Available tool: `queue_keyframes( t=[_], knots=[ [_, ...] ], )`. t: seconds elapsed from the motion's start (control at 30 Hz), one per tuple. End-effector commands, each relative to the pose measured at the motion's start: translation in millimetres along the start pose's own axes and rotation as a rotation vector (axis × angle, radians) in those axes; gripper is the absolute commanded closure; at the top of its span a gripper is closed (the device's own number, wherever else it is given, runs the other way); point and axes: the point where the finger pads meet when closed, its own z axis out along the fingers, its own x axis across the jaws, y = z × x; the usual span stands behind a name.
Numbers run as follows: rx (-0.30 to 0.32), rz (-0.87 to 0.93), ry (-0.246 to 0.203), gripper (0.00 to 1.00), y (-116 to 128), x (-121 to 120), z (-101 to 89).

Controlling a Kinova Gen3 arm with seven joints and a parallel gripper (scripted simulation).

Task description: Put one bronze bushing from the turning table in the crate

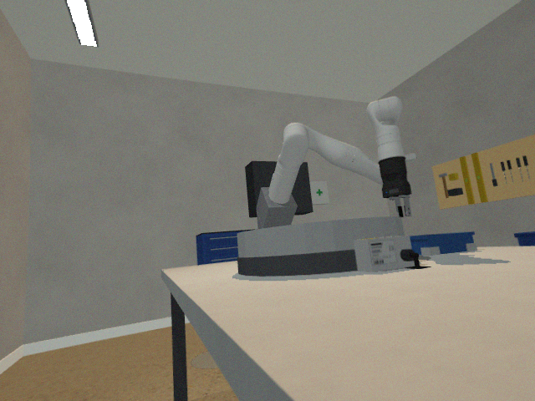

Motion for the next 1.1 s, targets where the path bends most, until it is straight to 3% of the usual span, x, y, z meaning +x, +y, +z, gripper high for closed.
queue_keyframes(
  t=[0.0,0.1,1.07],
  knots=[
    [0.004,0.000,0.006,0.53,-1.2,1.6,-22.7],
    [0.004,0.000,0.006,0.53,-1.0,1.4,-58.1],
    [0.003,-0.001,0.005,0.53,-1.0,1.0,-57.6]
  ],
)
